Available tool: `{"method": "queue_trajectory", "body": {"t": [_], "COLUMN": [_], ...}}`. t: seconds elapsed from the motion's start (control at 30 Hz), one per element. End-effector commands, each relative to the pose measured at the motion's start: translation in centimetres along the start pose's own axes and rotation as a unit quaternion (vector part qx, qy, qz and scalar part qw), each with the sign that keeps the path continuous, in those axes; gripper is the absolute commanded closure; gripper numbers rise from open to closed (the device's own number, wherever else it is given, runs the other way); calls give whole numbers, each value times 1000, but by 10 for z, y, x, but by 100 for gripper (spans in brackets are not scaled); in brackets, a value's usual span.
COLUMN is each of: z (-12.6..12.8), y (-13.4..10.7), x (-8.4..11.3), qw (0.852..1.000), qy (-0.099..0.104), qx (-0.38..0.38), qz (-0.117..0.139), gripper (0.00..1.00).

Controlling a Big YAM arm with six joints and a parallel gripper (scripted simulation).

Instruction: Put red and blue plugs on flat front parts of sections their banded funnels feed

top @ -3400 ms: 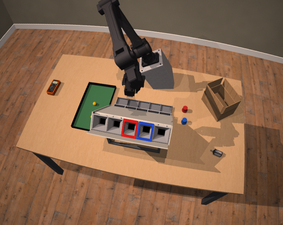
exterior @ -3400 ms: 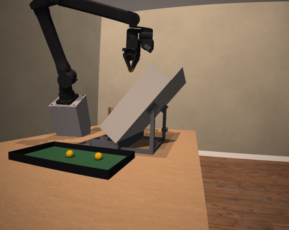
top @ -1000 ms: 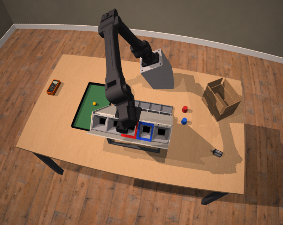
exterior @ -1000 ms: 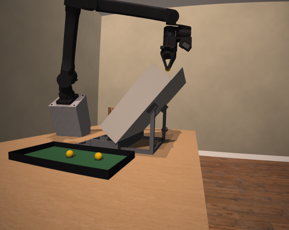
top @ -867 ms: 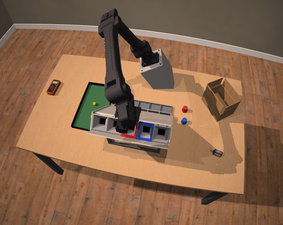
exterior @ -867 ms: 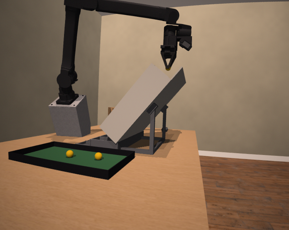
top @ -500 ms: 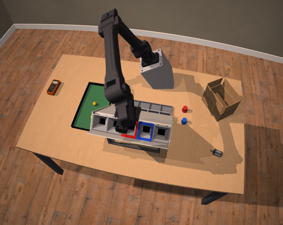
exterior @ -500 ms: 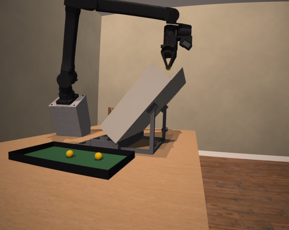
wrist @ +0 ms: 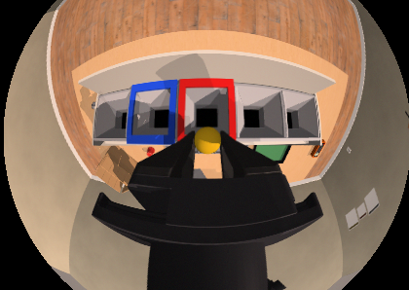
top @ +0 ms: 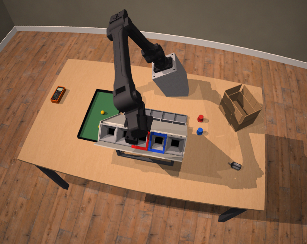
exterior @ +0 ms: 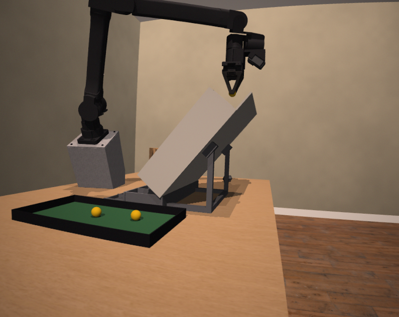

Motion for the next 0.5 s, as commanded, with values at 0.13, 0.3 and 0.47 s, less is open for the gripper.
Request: {"method": "queue_trajectory", "body": {"t": [0.13,0.3,0.47], "z": [-4,-4,9], "y": [13,15,6], "x": [26,-3,-19], "qw": [1000,1000,1000], "qy": [10,5,1], "qx": [-3,-7,9], "qz": [-24,-12,-5], "gripper": [100,100,100]}}
Point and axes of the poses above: the point where the finger pads meet when closed, its own x axis back along the fingers, its own z axis across the jaws, y = z × x, the point moved 5 cm from there along x, back along the fingers, and after that the axes turned 7 degrees about -x, right-handed, at the moved point
